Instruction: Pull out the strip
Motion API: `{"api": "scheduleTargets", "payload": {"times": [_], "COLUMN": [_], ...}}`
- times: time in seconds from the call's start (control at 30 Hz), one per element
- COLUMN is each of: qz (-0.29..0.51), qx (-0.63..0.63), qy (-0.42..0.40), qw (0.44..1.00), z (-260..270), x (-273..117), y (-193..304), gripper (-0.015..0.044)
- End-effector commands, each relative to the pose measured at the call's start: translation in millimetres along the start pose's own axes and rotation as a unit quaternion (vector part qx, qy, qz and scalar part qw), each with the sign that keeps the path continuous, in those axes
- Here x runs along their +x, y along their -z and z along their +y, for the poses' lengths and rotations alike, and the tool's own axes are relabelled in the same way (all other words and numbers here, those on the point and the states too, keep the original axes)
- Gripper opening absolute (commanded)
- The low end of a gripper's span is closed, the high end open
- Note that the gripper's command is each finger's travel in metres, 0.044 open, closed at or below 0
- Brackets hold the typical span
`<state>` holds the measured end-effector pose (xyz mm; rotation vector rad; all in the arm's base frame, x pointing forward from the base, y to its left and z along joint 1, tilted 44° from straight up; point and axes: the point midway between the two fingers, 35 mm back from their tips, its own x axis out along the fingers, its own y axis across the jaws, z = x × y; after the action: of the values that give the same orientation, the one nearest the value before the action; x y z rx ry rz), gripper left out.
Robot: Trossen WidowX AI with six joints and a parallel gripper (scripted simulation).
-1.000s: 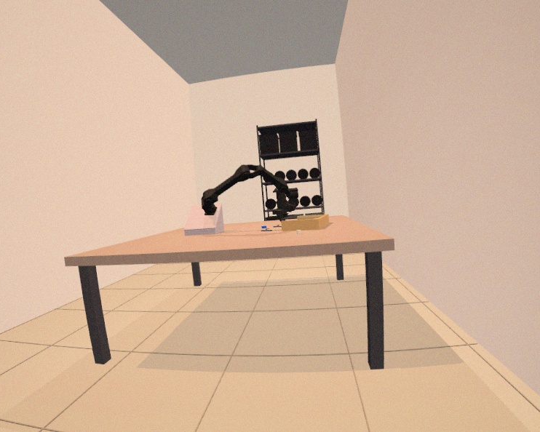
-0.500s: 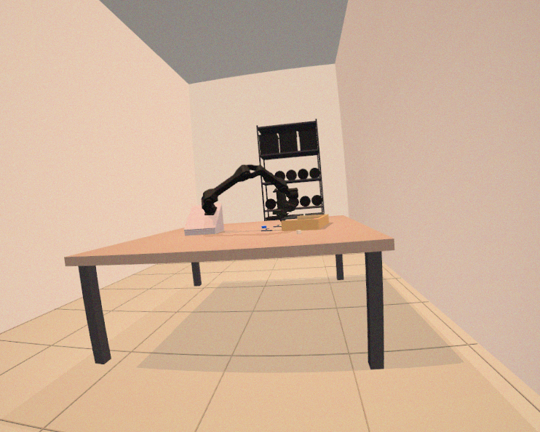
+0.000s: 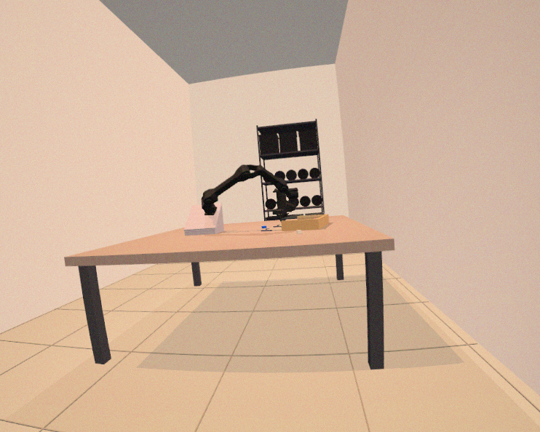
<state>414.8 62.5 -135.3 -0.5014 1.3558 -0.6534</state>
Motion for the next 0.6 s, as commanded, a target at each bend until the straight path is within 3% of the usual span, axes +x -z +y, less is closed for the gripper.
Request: {"api": "scheduleTargets", "payload": {"times": [0.0, 0.57], "qz": [0.000, 0.000], "qx": [-0.002, -0.002], "qy": [0.002, 0.002], "qw": [1.000, 1.000], "z": [-0.4, 0.1], "x": [3.5, 5.2], "y": [-0.4, -1.5], "gripper": [0.0000, 0.0000]}}
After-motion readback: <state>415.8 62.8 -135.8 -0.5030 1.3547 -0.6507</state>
